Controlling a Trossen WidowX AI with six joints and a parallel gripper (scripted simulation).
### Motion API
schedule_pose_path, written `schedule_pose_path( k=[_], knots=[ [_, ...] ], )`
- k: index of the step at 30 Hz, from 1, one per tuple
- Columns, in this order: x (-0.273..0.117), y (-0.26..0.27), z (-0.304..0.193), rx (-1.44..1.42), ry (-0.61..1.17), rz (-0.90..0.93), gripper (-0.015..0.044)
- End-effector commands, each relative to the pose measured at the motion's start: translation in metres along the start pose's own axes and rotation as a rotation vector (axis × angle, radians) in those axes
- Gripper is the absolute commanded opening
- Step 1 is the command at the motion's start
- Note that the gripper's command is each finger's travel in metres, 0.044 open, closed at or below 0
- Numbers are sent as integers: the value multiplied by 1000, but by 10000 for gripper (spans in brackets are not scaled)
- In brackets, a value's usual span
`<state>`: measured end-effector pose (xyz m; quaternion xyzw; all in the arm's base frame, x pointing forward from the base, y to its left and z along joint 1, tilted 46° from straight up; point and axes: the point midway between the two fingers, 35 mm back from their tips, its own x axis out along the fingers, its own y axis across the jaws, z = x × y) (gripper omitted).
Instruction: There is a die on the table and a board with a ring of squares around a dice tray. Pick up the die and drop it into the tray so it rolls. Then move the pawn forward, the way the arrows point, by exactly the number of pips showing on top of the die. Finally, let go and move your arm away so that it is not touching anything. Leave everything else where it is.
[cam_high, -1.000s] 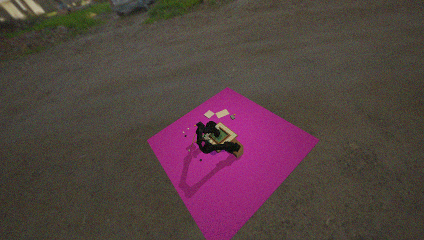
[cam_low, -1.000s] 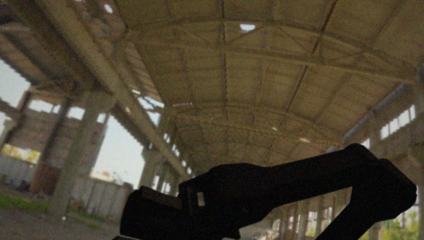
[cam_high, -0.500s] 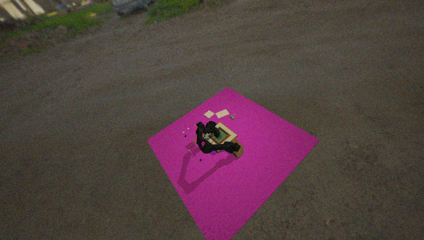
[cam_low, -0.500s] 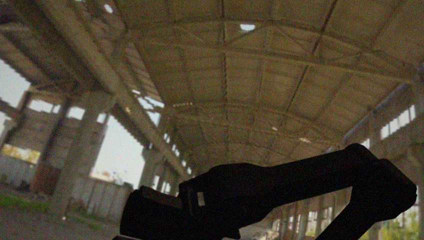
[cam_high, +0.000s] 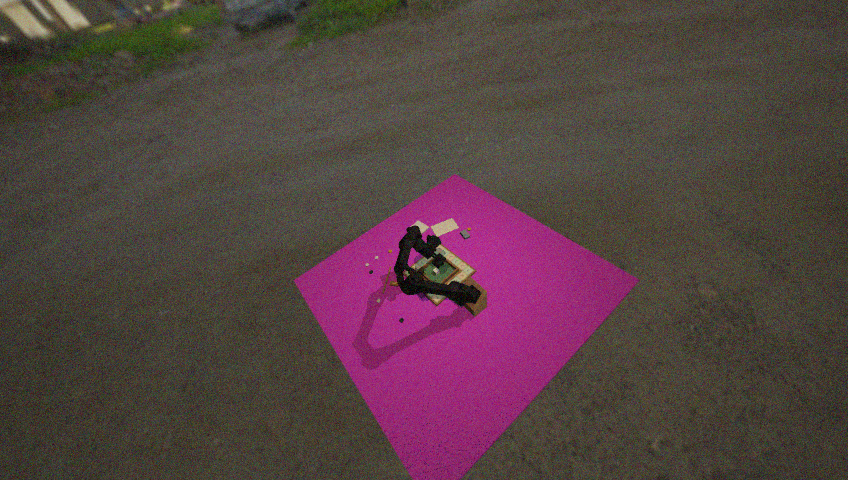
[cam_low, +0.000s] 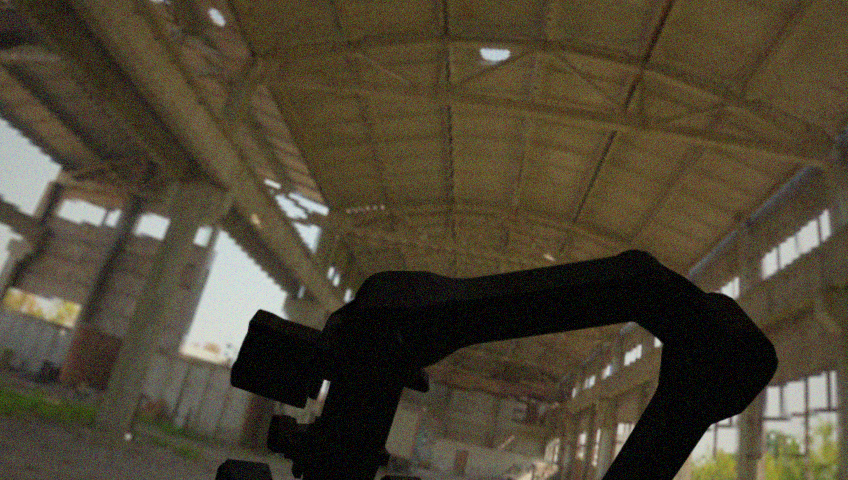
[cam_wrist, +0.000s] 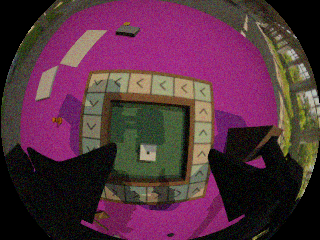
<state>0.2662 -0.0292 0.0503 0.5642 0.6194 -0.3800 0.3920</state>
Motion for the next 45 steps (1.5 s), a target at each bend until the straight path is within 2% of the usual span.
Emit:
schedule_pose_path(
  k=[1,4,5,6,8,15,19,21,31,45],
  knots=[
    [10,4,4,12,313,68,440],
    [11,7,5,17,379,100,440],
    [15,0,7,30,297,45,440],
    [15,0,7,30,297,45,440],
    [13,7,3,-52,295,62,387],
    [-6,79,-49,-932,257,243,204],
    [-16,111,-94,-1452,219,358,200],
    [-19,119,-110,-1616,204,397,200],
    [-19,118,-114,-1637,202,402,200],
    [4,121,-123,-1637,202,403,200]
  ],
)
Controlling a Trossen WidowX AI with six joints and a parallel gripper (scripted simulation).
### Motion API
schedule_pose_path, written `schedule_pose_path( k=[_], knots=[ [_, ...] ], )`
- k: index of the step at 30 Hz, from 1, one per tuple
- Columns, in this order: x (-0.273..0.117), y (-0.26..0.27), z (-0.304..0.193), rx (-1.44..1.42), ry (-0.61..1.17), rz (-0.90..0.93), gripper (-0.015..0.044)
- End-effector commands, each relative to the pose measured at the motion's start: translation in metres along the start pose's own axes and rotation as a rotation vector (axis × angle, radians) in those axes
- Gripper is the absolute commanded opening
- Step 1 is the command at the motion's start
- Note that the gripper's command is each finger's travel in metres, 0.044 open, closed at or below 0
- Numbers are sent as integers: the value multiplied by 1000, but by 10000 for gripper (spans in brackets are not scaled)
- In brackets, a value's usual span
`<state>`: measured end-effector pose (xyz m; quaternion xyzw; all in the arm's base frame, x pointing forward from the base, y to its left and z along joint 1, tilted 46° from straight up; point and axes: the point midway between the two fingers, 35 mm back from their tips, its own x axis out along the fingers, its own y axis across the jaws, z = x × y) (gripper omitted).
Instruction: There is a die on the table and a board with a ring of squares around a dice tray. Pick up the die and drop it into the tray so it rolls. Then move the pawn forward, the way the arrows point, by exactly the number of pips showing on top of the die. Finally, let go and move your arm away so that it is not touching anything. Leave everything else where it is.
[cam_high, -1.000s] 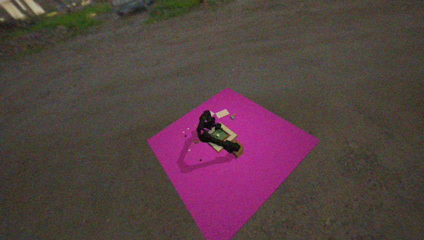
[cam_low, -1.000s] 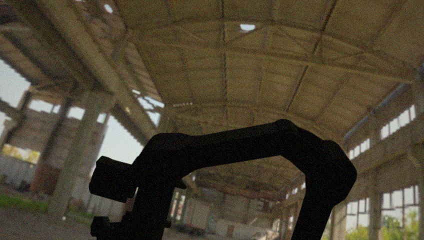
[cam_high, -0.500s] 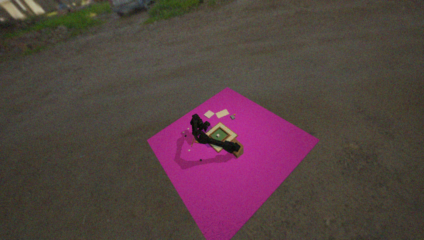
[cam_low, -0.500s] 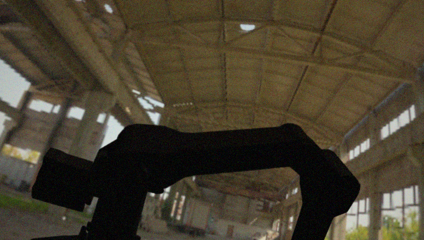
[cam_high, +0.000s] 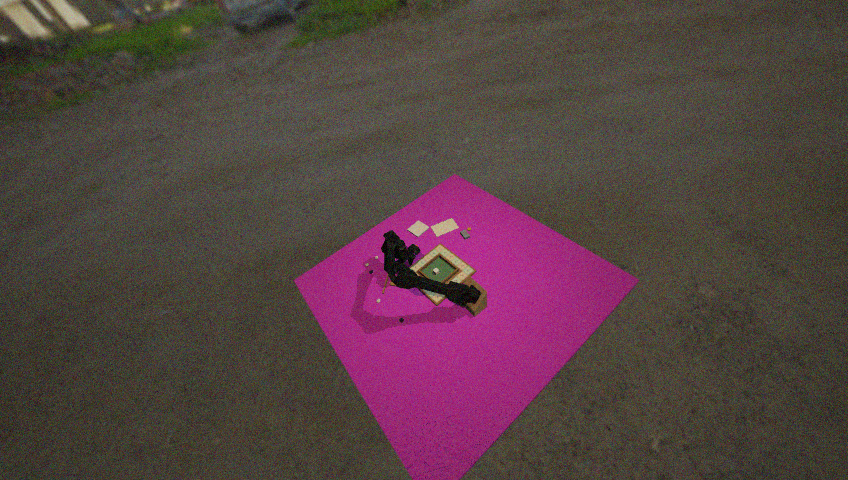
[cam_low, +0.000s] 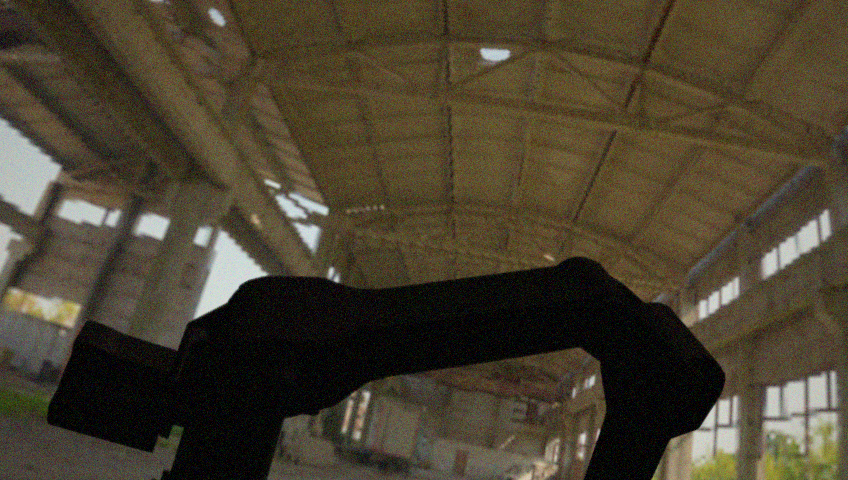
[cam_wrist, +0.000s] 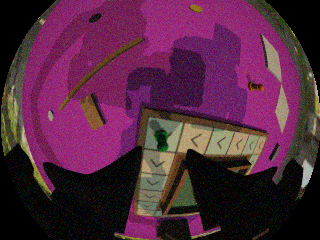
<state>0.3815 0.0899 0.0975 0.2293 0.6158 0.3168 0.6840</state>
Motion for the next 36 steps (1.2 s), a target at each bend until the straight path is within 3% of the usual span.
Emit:
schedule_pose_path(
  k=[1,20,25,36],
  knots=[
    [8,0,-2,9,7,7,200],
    [36,1,-3,9,7,9,200],
    [36,1,-3,9,7,9,69],
    [36,1,-3,9,7,9,0]
  ],
)
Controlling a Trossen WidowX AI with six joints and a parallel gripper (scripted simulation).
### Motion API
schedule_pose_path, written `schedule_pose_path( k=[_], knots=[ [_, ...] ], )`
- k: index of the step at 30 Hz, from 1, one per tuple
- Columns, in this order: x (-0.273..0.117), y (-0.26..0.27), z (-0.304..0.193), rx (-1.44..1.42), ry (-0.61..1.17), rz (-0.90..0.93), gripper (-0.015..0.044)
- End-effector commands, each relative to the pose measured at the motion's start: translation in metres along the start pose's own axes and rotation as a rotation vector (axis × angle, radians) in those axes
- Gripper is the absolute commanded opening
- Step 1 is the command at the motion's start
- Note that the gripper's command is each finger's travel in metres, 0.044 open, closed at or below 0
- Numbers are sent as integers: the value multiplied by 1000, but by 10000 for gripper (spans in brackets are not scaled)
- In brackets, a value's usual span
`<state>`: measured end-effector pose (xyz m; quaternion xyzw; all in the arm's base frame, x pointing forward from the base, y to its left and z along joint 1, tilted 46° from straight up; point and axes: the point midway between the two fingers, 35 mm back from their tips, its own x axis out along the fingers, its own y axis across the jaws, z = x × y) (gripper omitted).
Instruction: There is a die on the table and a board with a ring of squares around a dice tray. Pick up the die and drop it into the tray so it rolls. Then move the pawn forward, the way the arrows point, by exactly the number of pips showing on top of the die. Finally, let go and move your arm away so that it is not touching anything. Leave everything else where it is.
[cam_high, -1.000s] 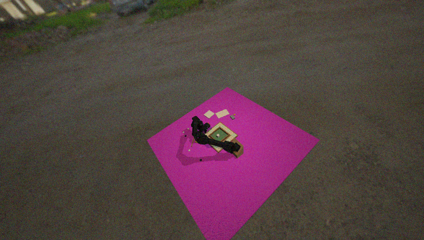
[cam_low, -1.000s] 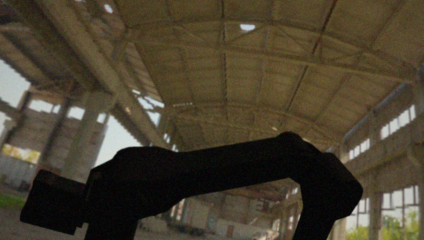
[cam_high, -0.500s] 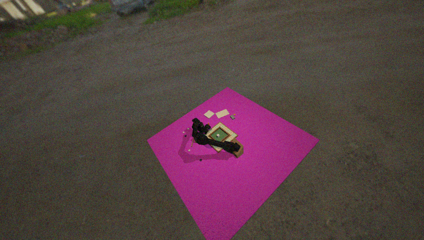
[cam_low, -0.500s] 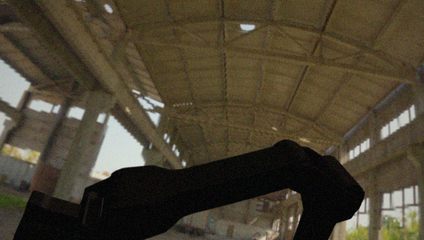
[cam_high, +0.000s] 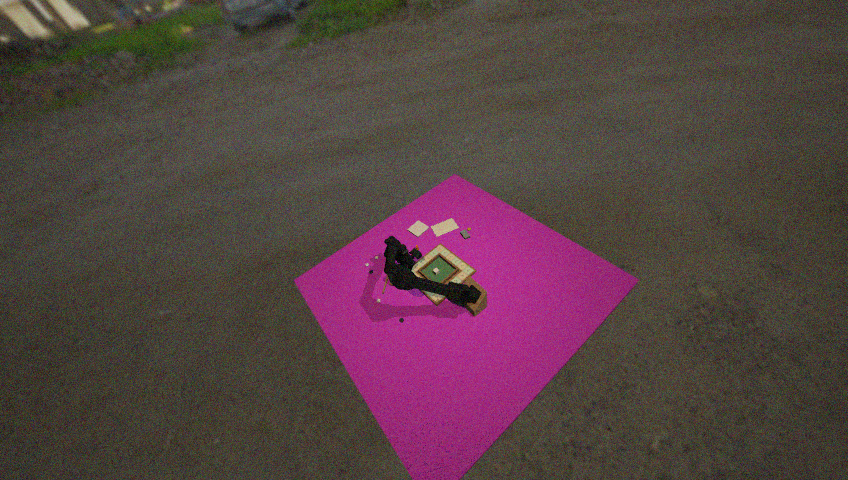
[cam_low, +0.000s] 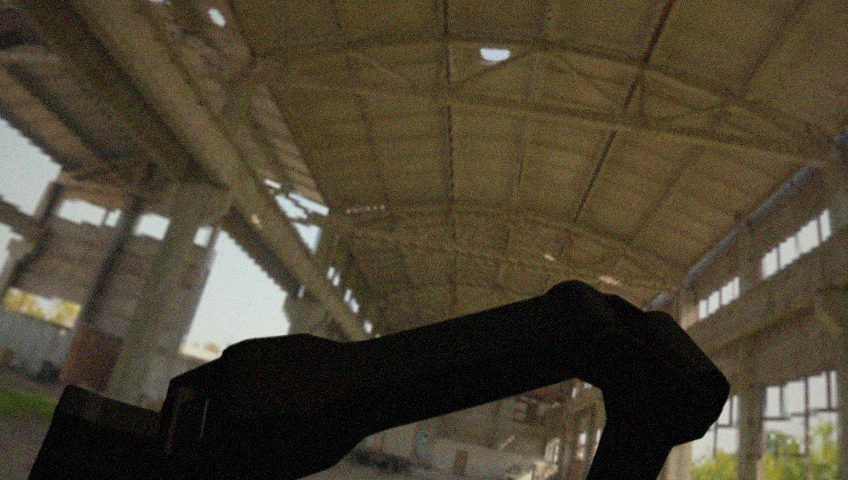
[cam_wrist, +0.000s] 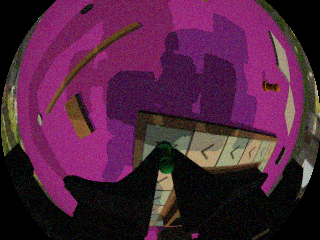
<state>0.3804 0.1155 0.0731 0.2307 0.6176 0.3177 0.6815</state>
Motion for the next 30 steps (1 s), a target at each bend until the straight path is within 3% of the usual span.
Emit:
schedule_pose_path(
  k=[1,24,30],
  knots=[
    [-2,0,0,6,1,5,0],
    [-122,-5,5,7,4,-1,0],
    [-119,-4,2,7,4,-1,0]
  ],
)
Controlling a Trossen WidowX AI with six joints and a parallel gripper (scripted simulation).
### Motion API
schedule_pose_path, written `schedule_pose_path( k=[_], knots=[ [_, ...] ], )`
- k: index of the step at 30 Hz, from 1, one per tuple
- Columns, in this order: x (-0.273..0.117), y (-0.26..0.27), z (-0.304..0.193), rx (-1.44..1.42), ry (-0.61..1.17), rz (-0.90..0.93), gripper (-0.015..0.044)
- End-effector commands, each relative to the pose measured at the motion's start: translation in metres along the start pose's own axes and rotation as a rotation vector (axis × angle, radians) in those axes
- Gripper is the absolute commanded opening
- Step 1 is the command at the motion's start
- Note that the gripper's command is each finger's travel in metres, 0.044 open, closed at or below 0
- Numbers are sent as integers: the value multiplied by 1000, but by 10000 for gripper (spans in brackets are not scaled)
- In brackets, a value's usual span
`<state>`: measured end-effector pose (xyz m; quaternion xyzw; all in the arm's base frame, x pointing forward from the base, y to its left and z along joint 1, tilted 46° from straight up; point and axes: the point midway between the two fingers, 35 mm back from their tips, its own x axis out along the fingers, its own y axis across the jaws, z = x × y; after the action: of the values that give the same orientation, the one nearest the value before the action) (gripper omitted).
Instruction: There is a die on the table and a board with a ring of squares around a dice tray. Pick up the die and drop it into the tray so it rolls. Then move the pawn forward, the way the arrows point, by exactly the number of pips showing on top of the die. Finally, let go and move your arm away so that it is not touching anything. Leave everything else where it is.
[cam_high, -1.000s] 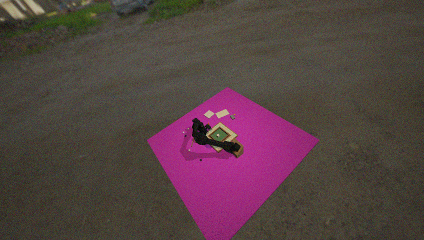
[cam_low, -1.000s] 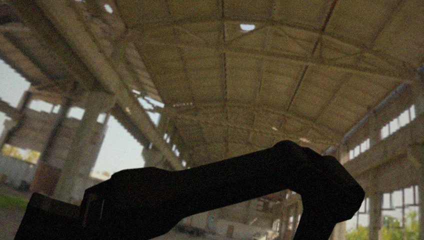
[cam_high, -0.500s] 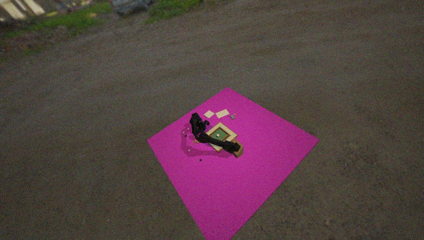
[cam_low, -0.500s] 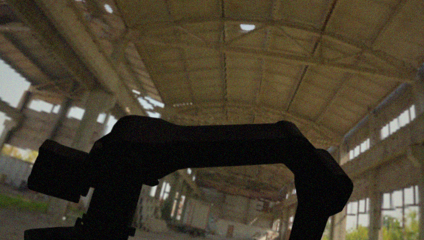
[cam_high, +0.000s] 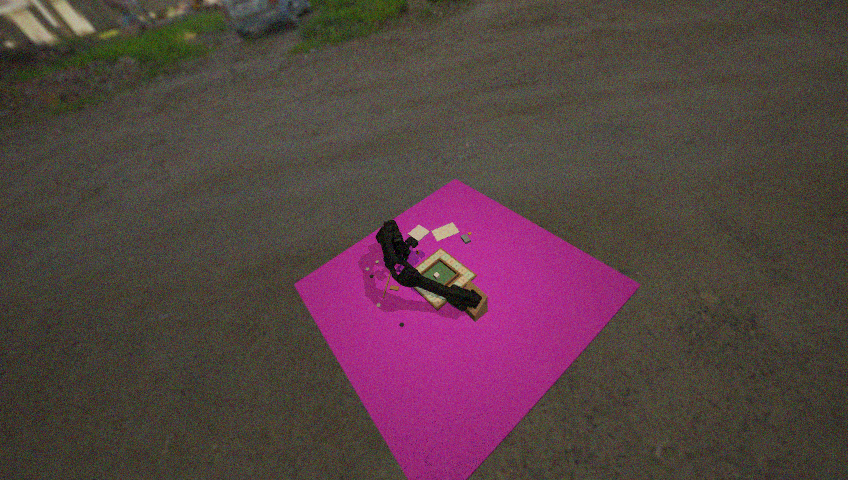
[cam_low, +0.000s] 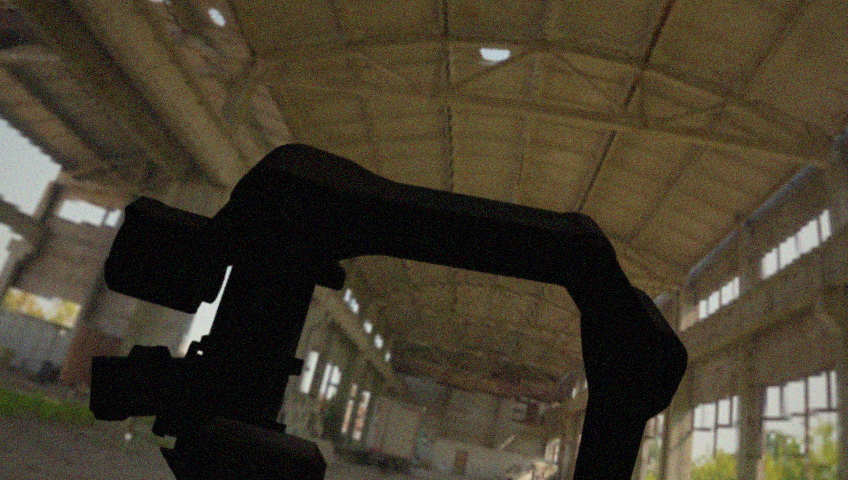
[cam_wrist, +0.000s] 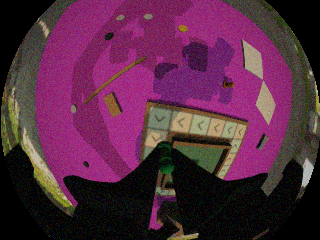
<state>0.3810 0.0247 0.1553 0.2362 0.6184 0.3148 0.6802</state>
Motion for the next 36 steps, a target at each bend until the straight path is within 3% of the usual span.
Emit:
schedule_pose_path(
  k=[1,36],
  knots=[
    [6,1,-4,-5,6,-4,0],
    [95,4,-50,-4,6,0,0]
  ],
)
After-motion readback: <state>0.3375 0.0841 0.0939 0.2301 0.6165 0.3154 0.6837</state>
